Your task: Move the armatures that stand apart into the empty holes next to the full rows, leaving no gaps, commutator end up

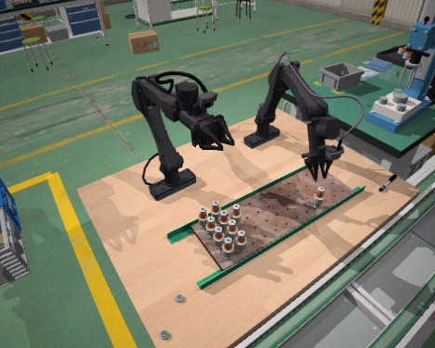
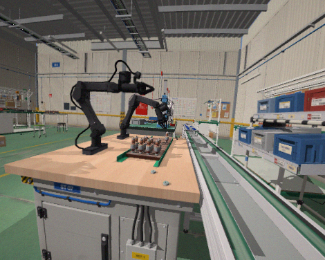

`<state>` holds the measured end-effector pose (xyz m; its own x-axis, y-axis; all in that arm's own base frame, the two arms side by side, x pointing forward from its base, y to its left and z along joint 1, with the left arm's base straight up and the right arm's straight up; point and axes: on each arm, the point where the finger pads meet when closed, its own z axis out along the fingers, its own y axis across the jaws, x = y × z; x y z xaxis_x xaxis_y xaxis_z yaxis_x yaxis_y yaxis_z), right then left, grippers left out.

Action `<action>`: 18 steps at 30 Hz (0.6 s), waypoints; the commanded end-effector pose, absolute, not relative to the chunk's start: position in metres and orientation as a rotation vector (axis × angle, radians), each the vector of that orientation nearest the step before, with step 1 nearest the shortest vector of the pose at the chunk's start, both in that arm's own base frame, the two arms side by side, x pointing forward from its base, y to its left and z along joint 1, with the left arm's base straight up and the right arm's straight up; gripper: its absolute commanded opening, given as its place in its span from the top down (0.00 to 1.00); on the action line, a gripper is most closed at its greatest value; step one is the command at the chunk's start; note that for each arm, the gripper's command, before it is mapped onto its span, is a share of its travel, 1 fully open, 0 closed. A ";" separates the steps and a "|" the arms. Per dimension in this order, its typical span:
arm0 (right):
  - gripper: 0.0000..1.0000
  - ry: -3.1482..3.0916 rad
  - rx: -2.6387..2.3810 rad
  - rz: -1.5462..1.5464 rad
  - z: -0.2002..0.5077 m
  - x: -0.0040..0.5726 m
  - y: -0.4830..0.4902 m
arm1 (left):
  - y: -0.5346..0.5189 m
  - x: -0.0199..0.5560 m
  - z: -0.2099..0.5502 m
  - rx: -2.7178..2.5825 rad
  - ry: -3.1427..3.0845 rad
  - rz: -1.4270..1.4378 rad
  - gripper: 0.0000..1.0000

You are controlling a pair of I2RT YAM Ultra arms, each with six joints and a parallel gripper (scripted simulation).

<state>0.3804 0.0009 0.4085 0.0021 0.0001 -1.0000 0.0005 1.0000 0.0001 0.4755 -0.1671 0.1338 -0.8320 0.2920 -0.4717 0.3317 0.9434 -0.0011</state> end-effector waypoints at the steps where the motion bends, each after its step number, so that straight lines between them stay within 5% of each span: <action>1: 0.63 1.575 -0.023 0.014 0.410 0.379 0.008 | -0.174 0.477 0.136 0.459 2.618 -0.121 0.62; 18: 0.63 1.575 -0.023 0.014 0.410 0.379 0.008 | -0.159 0.484 0.160 0.404 2.544 -0.109 0.62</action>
